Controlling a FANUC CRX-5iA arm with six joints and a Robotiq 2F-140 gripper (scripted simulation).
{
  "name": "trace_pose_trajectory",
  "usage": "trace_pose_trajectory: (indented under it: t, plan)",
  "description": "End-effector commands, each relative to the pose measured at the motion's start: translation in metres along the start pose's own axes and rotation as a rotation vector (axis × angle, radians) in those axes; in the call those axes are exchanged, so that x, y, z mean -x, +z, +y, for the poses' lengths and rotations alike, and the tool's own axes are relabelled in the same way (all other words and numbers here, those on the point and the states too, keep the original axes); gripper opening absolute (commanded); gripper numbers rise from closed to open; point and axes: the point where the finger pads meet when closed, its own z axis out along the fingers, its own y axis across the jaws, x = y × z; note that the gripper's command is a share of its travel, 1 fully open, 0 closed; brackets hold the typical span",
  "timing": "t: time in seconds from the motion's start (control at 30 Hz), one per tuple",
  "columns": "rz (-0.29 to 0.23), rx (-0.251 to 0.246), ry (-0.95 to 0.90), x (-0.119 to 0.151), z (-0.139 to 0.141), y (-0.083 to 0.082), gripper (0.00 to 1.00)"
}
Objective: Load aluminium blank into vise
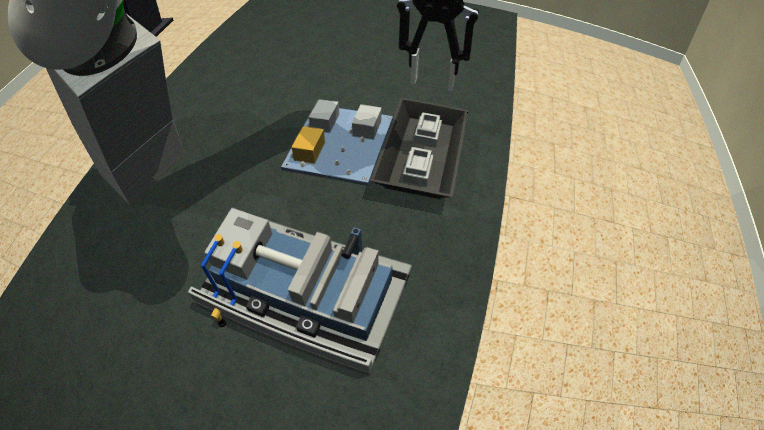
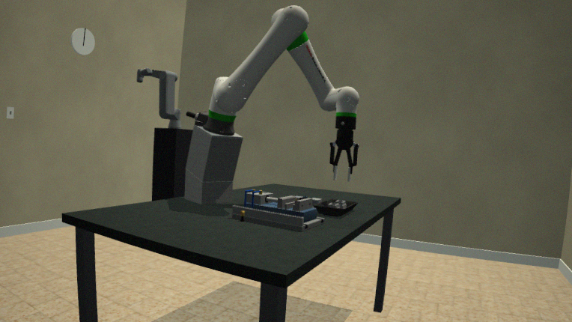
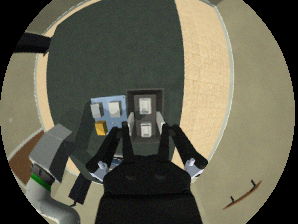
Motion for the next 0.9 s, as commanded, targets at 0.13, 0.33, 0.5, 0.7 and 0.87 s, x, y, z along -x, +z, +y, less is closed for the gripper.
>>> trace_pose_trajectory:
  t: [0.13,0.33,0.5,0.7,0.87]
  plan:
    - [0.000,0.000,0.000,0.000,0.000,-0.030,0.40]
    - [0.000,0.000,0.000,0.000,0.000,-0.042,0.40]
    - [0.000,0.000,0.000,0.000,0.000,-0.043,0.40]
    - [0.000,0.000,0.000,0.000,0.000,-0.043,0.00]
    - [0.000,0.000,0.000,0.000,0.000,-0.043,0.00]
